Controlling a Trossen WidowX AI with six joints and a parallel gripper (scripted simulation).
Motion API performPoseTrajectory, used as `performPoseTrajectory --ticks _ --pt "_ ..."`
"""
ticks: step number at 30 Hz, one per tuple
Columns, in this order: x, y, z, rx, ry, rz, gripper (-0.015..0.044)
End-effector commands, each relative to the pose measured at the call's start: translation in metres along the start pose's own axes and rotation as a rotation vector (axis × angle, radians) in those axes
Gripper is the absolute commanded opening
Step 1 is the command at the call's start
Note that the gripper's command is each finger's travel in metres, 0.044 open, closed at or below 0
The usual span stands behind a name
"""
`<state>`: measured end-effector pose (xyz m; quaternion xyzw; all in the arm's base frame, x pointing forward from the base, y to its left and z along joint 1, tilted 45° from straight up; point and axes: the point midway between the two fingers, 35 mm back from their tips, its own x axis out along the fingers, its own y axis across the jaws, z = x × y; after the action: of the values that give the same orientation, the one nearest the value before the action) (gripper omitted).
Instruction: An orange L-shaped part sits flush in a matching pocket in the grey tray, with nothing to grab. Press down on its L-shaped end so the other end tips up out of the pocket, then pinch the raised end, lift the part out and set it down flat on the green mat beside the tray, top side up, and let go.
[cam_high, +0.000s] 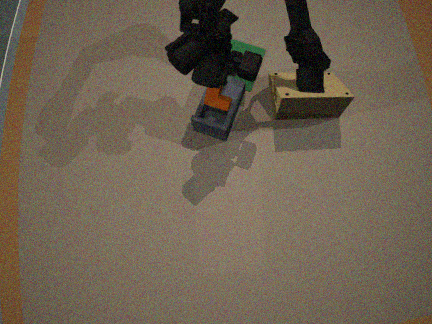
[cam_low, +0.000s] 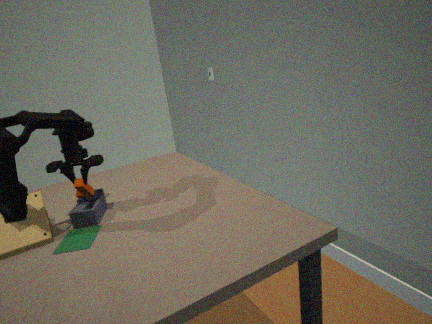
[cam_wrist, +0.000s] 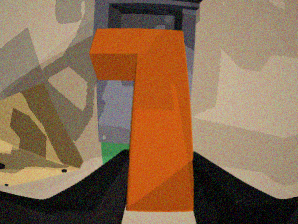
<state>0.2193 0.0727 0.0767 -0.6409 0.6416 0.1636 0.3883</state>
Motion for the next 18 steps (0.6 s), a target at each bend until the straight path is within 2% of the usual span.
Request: performPoseTrajectory --ticks 1,18 --pt "-0.001 0.001 -0.017 0.001 -0.004 -0.006 0.0000" --pt "0.000 0.006 -0.081 -0.001 -0.002 -0.006 0.0000"
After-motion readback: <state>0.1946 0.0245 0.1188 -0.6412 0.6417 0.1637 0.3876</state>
